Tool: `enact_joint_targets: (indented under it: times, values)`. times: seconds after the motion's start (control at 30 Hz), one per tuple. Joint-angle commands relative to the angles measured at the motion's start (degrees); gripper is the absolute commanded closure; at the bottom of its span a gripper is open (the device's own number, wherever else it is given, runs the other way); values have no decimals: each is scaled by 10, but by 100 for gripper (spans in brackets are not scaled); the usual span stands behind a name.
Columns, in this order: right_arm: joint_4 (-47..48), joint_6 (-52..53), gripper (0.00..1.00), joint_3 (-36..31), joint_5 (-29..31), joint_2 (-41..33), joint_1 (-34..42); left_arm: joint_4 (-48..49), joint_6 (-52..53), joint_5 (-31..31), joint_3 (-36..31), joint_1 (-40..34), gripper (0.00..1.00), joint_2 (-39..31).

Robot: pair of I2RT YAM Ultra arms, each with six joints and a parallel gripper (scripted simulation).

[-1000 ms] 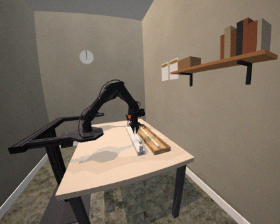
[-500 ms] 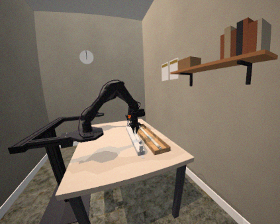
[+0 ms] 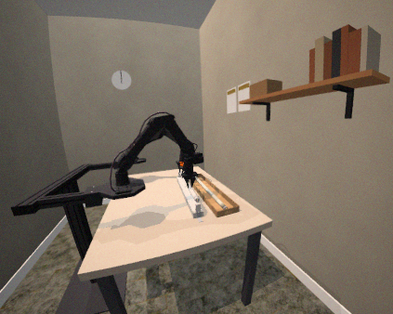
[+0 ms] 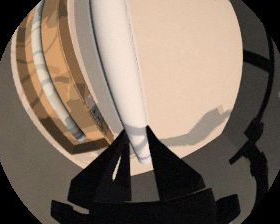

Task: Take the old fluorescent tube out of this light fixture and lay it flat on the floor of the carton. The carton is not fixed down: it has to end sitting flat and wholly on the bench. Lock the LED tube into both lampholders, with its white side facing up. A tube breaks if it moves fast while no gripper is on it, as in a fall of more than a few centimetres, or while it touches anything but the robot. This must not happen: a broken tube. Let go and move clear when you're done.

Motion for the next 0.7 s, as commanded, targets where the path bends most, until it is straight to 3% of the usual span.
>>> enact_joint_targets:
  times: [0.0, 0.67]
  values:
    - [24, 7, 89, 9, -18, -12, -3, -1, 10, 20, 16, -3, 89, -18]
    - [34, 6, 89, -8, -19, 5, -3, 13, 10, 18, 16, -5, 89, 9]
